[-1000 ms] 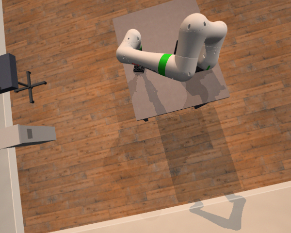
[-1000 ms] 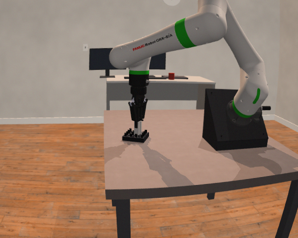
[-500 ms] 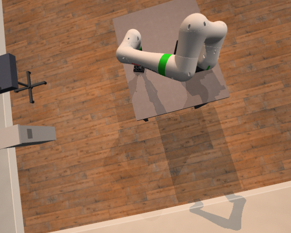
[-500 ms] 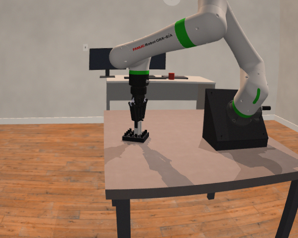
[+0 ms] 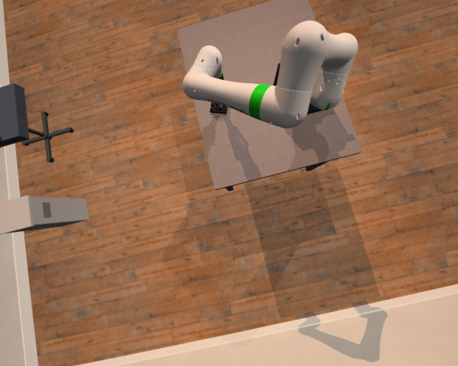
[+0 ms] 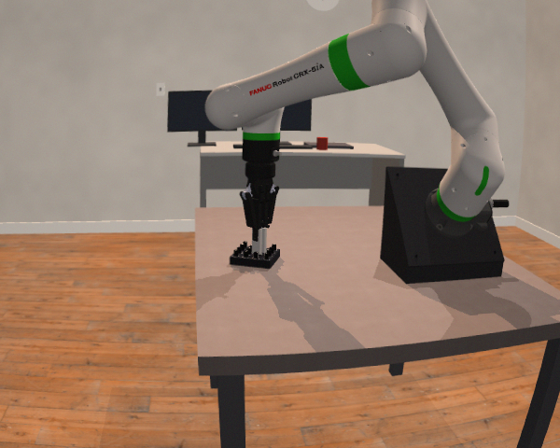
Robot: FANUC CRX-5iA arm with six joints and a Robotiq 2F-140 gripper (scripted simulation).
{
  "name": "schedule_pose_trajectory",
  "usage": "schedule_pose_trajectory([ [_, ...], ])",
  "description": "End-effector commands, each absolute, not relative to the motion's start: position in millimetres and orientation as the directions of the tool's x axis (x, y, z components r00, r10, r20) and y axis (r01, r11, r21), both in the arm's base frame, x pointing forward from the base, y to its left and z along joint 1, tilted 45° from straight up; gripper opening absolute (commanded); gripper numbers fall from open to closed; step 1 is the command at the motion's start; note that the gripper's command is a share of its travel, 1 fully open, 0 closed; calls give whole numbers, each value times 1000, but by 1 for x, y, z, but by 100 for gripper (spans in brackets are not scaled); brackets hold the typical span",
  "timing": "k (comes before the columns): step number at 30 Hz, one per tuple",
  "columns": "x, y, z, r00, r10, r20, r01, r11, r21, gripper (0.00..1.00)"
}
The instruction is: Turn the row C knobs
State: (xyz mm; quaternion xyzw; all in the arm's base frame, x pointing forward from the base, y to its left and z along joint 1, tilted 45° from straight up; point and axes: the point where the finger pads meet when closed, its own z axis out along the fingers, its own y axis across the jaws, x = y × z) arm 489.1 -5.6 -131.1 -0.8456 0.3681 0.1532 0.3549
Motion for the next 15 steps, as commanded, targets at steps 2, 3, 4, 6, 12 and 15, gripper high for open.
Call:
schedule_pose_trajectory([
  [2,489,-6,-131,644,-538,-544,-765,-451,-460,5],
  [3,489,-6,-131,629,-546,-553,-777,-440,-450,5],
  [4,489,-6,-131,613,-555,-562,-790,-429,-438,5],
  [6,489,-6,-131,578,-574,-581,-816,-404,-413,5],
  [12,489,-6,-131,449,-628,-636,-894,-313,-321,5],
  [15,489,-6,-131,400,-644,-652,-916,-279,-287,5],
])
